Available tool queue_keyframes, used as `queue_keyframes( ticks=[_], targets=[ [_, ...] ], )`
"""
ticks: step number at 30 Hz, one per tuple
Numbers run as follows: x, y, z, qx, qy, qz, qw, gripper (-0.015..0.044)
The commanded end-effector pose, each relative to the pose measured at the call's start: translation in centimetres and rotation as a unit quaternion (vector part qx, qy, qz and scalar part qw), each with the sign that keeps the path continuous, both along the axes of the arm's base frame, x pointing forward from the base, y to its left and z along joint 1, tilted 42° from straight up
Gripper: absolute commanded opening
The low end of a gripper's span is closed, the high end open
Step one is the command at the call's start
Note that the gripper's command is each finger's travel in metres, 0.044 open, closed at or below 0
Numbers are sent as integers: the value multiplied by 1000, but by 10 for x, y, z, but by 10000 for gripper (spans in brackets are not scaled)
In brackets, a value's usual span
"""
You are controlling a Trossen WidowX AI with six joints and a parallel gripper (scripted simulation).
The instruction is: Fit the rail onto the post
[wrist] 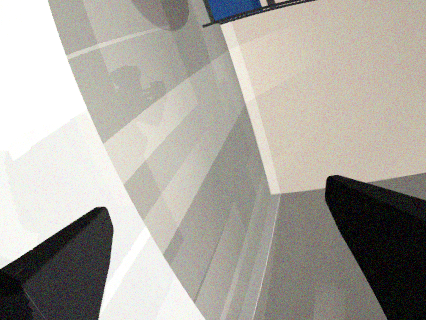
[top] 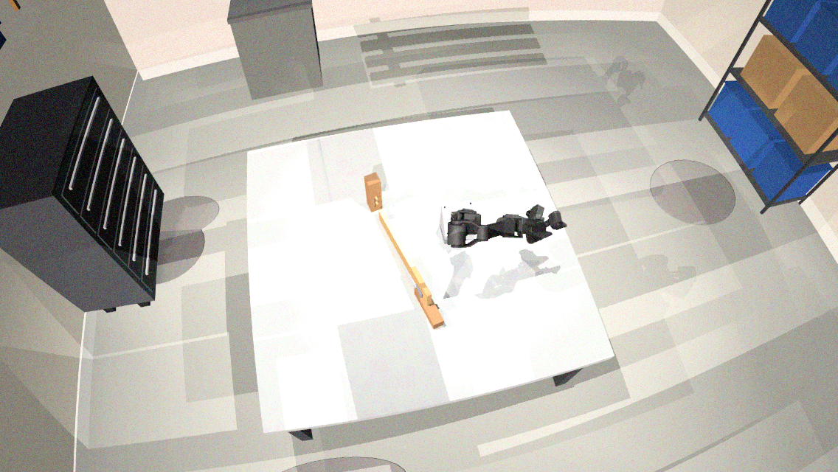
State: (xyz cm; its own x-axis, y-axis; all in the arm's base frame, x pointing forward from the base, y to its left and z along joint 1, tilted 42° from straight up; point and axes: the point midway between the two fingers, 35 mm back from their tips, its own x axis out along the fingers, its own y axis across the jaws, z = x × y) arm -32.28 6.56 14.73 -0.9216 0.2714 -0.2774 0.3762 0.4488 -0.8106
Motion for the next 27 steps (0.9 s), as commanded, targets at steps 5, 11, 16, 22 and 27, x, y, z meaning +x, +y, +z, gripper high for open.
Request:
queue_keyframes(
  ticks=[5,11,16,22,27],
  targets=[
    [-1,17,4,-25,5,-28,999,440],
    [3,65,14,-96,25,-106,989,440],
    [13,105,24,-151,50,-170,972,440],
    [35,155,44,-210,105,-252,939,440],
    [60,194,61,-252,156,-314,902,440]
  ],
)
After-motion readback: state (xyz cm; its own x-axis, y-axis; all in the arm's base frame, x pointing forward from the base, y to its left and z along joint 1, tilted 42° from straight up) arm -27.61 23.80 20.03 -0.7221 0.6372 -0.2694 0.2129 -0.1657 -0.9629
